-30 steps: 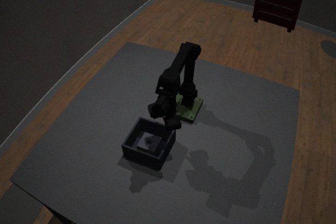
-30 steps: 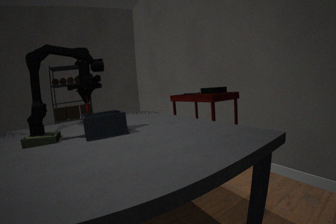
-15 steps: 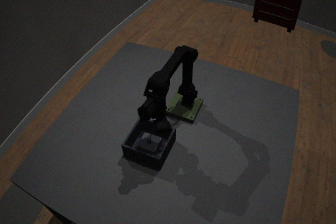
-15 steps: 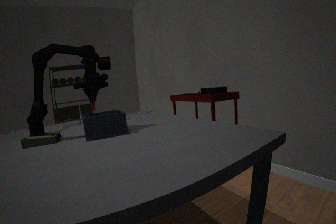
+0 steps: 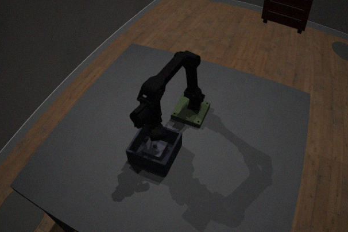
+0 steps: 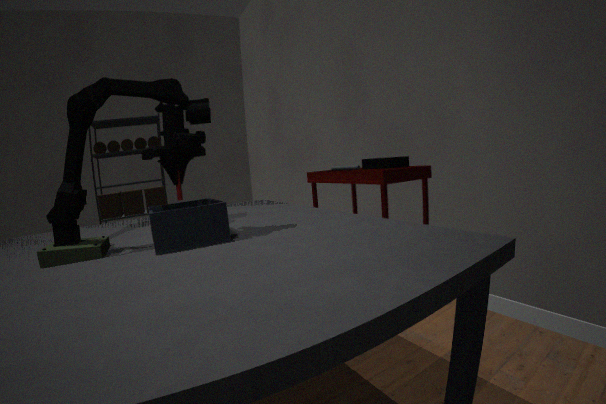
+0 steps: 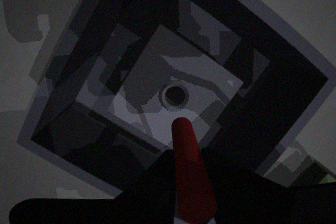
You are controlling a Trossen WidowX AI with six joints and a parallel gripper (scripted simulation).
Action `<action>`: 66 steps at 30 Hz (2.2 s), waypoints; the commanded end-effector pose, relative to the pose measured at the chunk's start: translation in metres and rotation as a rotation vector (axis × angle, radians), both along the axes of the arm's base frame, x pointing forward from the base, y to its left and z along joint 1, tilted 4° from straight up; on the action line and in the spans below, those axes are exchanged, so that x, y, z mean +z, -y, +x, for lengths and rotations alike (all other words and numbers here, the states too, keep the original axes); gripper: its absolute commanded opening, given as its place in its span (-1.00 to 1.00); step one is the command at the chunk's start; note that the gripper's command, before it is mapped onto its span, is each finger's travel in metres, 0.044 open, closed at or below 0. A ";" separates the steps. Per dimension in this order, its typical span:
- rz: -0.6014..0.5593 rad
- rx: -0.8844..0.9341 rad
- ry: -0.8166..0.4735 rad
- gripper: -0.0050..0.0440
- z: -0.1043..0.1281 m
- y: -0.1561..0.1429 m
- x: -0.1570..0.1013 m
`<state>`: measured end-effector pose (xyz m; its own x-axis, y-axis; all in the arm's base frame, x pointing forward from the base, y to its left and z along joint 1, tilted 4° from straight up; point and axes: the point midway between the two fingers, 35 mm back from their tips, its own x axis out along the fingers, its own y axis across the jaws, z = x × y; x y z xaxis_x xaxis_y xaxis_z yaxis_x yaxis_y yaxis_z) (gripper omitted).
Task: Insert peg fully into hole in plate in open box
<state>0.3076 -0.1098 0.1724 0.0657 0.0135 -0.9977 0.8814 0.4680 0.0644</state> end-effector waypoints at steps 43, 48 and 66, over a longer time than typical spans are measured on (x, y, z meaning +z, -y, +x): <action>0.002 0.003 0.009 -0.80 0.008 0.006 -0.051; 0.002 0.003 0.009 -0.80 0.008 0.006 -0.056; 0.002 0.003 0.009 -0.80 0.009 0.006 -0.061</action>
<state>0.3168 -0.1163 0.1157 0.0784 0.0104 -0.9969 0.8787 0.4716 0.0740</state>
